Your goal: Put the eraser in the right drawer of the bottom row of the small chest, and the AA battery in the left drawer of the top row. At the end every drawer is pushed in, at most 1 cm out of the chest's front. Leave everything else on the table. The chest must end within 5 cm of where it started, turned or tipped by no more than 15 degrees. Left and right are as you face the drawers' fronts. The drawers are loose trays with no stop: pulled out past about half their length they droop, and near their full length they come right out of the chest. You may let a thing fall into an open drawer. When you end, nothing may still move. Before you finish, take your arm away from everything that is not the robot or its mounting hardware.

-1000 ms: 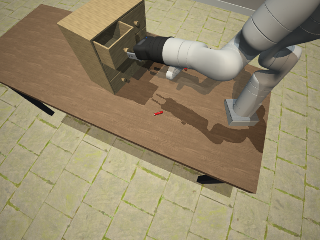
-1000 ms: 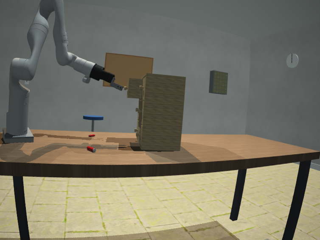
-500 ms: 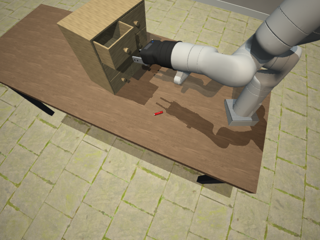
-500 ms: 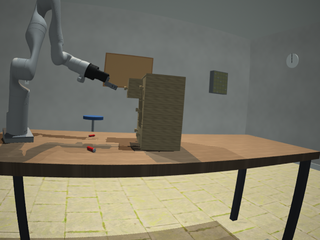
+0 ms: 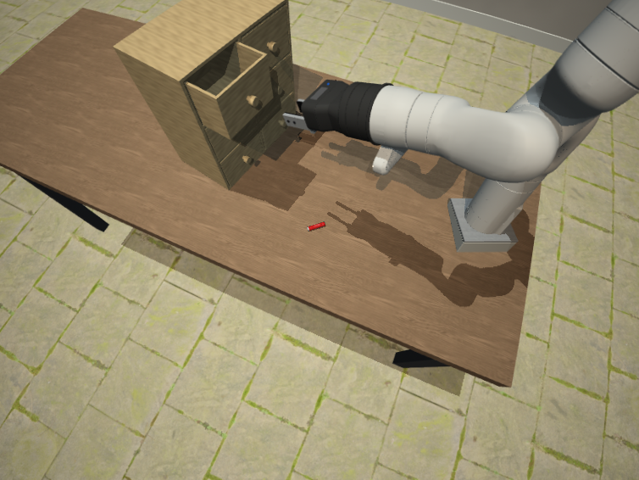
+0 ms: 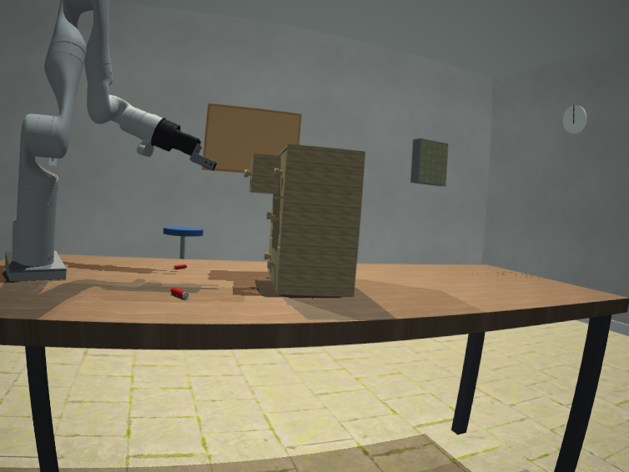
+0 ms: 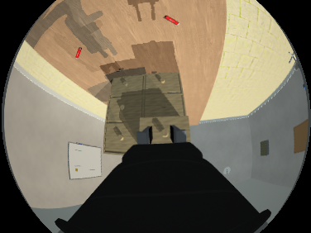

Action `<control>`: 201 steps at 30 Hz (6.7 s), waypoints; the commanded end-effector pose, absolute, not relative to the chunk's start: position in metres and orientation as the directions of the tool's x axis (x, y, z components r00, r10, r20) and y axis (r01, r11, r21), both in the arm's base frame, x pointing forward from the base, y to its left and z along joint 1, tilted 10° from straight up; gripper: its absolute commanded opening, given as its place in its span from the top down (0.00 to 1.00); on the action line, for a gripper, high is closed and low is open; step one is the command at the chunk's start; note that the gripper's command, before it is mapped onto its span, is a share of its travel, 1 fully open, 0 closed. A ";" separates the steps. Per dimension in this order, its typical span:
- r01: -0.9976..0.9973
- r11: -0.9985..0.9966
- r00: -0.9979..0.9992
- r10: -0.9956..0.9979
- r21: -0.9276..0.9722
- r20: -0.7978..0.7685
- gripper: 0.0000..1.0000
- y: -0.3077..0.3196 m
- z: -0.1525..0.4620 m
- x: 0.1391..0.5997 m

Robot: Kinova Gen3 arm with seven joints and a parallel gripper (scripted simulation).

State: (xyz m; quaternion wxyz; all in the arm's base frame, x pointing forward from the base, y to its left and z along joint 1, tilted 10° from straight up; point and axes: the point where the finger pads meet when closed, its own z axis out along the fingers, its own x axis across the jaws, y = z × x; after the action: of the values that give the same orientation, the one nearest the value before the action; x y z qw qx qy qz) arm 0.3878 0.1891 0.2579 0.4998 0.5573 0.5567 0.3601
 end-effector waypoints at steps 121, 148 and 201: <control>0.992 -0.075 0.088 0.988 0.100 -0.131 0.33 0.222 0.353 0.301; 0.988 -0.125 0.136 0.984 0.094 -0.119 0.33 0.208 0.332 0.318; 0.554 -0.814 0.828 0.560 0.173 -0.015 0.39 -0.120 0.105 0.352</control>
State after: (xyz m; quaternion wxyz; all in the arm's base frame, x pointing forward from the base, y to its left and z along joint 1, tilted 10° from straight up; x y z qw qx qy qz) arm 0.3523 -0.1188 0.1046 0.0849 0.9518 0.2942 0.0184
